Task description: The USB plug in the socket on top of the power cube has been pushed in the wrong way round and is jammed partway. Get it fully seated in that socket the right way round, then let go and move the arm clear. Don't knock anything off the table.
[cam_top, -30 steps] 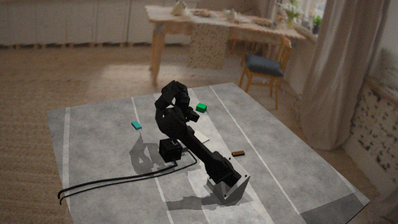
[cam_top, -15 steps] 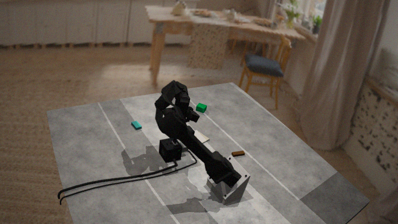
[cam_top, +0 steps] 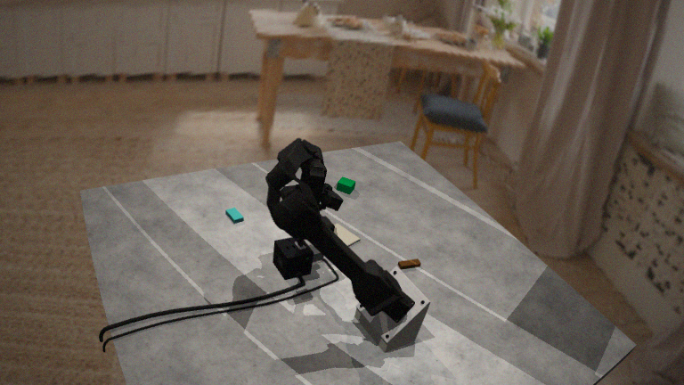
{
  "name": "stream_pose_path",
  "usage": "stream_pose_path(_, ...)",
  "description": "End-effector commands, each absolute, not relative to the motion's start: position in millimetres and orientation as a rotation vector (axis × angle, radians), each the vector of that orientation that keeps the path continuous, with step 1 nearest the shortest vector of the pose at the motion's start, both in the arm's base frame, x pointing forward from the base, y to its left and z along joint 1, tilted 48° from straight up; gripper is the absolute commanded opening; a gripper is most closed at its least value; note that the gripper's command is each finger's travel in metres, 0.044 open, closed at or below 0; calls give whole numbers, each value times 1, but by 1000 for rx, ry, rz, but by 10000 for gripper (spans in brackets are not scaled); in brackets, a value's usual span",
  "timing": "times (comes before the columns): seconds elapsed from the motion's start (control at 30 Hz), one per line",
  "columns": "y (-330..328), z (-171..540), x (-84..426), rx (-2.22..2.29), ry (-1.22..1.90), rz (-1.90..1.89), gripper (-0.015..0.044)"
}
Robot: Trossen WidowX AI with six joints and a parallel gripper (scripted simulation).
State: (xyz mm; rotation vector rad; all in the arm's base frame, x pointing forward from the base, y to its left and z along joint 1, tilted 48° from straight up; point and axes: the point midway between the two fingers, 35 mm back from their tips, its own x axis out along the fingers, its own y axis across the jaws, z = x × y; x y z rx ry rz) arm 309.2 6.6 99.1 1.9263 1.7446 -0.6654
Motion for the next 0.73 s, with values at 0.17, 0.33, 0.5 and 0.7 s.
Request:
stream_pose_path(0.17, 6, 99, 309, 1927, 1744, -666, 95)
stream_pose_path(0.33, 7, 99, 309, 1926, 1744, -665, 95)
stream_pose_path(0.5, 3, 103, 309, 1926, 1744, -665, 95)
stream_pose_path(0.7, -2, 107, 308, 1926, 1744, -666, 95)
